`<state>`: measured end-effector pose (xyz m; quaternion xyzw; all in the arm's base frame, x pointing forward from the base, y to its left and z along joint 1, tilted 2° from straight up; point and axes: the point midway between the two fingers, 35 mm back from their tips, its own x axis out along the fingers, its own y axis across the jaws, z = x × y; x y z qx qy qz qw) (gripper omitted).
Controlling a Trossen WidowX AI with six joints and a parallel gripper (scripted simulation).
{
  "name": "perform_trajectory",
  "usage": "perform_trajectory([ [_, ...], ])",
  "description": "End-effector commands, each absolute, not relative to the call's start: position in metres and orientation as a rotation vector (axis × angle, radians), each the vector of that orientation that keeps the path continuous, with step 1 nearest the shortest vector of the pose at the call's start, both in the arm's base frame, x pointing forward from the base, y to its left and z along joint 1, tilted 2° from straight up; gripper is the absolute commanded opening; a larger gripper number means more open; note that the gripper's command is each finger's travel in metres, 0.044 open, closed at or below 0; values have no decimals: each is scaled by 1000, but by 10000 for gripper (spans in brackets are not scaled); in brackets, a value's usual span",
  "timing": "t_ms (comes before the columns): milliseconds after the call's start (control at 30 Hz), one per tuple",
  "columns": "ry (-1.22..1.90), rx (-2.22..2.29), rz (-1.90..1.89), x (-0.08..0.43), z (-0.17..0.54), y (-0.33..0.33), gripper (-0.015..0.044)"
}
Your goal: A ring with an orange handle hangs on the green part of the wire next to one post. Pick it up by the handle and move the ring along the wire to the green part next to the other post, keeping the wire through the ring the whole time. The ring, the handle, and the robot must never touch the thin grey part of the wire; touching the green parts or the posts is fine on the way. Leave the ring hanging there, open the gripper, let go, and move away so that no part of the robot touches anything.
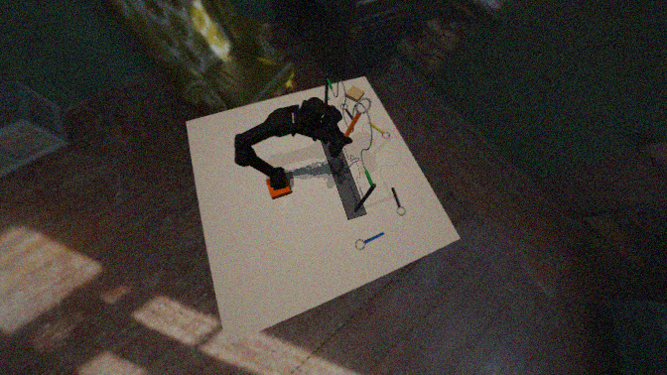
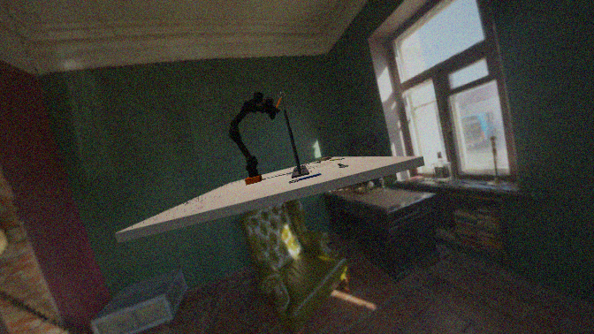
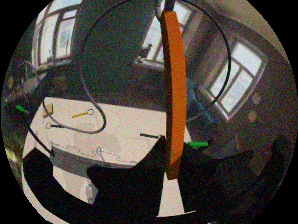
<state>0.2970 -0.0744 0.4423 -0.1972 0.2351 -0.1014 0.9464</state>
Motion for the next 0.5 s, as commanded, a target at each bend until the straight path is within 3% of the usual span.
perform_trajectory([
  [0, 469, -452, -226, 296, 445, -76, -150],
  [467, 448, -624, -279, 296, 447, -81, -150],
])
